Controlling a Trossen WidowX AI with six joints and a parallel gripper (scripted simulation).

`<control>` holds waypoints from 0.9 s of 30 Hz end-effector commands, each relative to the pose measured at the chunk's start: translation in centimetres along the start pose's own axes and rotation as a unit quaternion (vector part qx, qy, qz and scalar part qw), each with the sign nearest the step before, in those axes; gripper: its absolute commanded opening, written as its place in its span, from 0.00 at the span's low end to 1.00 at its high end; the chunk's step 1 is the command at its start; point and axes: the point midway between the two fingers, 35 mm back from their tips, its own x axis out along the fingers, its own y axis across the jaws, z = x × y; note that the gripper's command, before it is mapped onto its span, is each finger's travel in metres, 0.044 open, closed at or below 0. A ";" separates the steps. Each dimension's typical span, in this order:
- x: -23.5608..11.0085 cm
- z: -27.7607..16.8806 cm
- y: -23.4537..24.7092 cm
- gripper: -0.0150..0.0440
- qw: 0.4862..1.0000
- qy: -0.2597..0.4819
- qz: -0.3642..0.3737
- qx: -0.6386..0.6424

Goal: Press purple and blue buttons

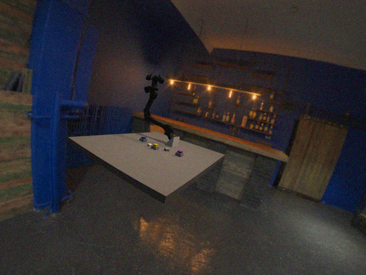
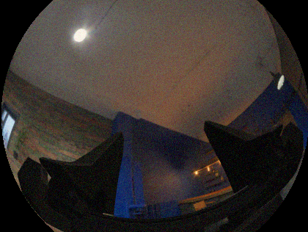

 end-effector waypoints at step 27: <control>-19.1 42.1 -18.0 0.93 0.716 -0.536 -0.396 -0.210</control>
